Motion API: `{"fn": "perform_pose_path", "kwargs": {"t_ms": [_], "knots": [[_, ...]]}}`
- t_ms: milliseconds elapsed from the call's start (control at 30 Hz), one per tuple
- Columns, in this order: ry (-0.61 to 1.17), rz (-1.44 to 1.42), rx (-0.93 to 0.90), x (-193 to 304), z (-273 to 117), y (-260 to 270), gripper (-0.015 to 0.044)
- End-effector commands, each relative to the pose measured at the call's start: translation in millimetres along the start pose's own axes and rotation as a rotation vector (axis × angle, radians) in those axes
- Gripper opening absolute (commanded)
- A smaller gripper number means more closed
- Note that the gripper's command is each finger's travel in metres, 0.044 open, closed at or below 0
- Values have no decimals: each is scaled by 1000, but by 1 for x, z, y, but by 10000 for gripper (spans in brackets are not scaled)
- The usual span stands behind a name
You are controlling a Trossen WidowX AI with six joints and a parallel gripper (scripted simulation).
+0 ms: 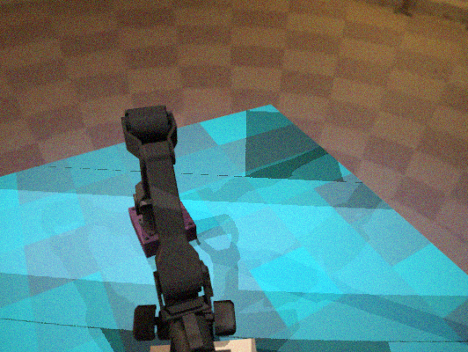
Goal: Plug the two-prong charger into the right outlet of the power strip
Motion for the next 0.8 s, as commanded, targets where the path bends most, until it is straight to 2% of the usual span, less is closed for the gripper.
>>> {"fn": "perform_pose_path", "kwargs": {"t_ms": [0, 767], "knots": [[-19, -1, 1, -9, 0, 0, 0], [-19, -1, 1, -18, 0, 1, 0]]}}
Point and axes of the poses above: the point midway between the two fingers, 35 mm back from their tips, its own z axis out along the fingers, its own y axis across the jaws, x = y × z, the point moved 3 cm from there along -z, back along the fingers, and after that the axes turned 5 degrees about z, right-handed, at the moved point
